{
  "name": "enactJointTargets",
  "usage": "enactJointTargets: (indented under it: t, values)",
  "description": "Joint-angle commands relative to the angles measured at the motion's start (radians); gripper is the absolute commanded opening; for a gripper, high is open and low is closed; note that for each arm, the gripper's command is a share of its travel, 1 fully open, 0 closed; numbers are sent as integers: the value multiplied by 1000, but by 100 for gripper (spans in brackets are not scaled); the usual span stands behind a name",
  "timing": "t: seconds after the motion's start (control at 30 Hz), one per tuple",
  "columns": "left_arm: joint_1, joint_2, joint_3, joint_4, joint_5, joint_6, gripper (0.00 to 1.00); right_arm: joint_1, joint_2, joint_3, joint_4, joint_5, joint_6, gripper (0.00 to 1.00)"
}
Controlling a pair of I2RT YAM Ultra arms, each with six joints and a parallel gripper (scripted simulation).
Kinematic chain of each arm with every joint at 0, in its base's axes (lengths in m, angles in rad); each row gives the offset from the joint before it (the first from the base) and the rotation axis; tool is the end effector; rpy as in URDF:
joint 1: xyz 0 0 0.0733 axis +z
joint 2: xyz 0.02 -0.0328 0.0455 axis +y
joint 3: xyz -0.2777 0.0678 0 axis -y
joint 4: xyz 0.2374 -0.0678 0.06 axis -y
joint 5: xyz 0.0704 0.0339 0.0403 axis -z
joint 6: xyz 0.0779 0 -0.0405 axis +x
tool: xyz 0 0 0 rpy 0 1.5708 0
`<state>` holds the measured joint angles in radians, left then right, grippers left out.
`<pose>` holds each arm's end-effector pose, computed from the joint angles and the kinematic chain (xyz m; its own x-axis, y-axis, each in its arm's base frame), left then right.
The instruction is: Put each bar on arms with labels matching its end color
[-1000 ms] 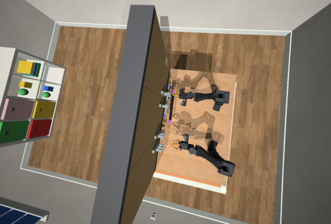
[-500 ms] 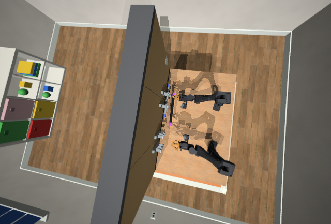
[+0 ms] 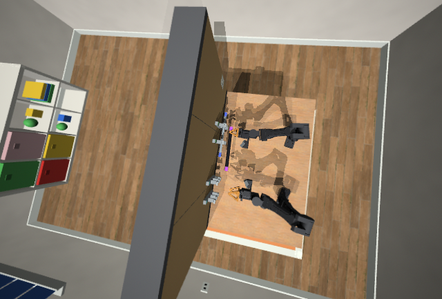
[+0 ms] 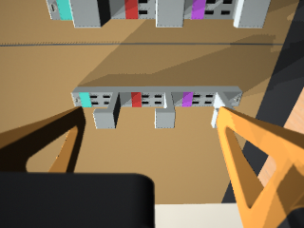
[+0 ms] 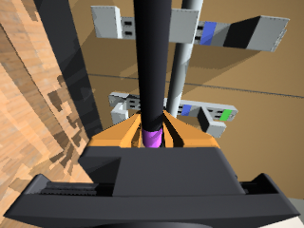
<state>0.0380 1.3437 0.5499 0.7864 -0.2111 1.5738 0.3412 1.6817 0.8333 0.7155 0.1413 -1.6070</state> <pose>0.3124 0.0293 0.2609 -0.2465 0.9691 0.0046 0.0081 -0.0026 1.0000 0.3792 0.1242 0.2366 0.2041 -0.9774 0.0545 -0.1176 -0.0798 -0.9899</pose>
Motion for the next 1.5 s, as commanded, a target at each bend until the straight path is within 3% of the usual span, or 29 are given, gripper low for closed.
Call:
enactJointTargets:
  t: [0.0, 1.47]
  values:
    - [9, 6, -4, 17, -6, -3, 100, 26, -53, 59, 22, 29, 39, 0]
    - [9, 6, -4, 17, -6, -3, 100, 231, -32, 218, -119, 234, 39, 0]
